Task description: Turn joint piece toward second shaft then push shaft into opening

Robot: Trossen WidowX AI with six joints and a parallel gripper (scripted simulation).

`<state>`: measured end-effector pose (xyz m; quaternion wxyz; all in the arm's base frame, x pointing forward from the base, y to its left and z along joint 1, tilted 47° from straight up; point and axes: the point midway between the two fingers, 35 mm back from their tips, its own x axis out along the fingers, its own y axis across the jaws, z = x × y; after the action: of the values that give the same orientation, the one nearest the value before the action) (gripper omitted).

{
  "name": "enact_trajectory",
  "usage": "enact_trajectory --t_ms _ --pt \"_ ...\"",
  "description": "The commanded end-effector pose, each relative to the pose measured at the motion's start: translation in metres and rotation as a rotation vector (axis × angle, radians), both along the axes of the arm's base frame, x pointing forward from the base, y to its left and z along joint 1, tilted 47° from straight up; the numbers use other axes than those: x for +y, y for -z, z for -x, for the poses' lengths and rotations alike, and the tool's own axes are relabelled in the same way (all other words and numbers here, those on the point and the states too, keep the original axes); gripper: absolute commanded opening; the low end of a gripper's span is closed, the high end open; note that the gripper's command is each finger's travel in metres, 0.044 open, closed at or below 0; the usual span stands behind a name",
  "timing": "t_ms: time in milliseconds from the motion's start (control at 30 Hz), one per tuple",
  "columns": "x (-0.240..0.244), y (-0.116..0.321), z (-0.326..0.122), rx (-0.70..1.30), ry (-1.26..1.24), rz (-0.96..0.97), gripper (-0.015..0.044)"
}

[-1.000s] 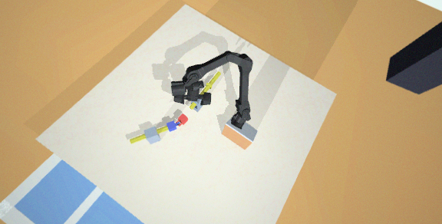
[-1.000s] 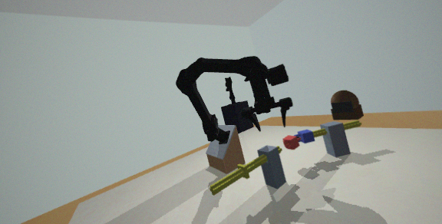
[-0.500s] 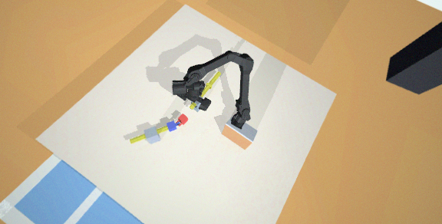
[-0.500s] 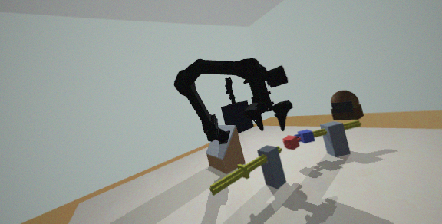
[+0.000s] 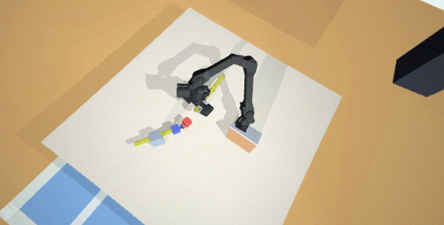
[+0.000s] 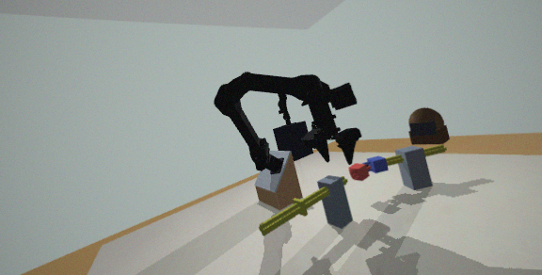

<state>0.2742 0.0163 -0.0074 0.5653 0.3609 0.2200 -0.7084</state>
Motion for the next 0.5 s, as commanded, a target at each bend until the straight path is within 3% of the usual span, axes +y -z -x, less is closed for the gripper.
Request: enact_trajectory --t_ms 0,267,467 --pt "-0.018 0.016 0.005 0.015 0.005 0.007 0.044" --pt "-0.047 0.044 0.013 0.015 0.006 0.012 0.044" --pt "-0.044 0.048 0.011 0.015 0.006 0.011 0.044"
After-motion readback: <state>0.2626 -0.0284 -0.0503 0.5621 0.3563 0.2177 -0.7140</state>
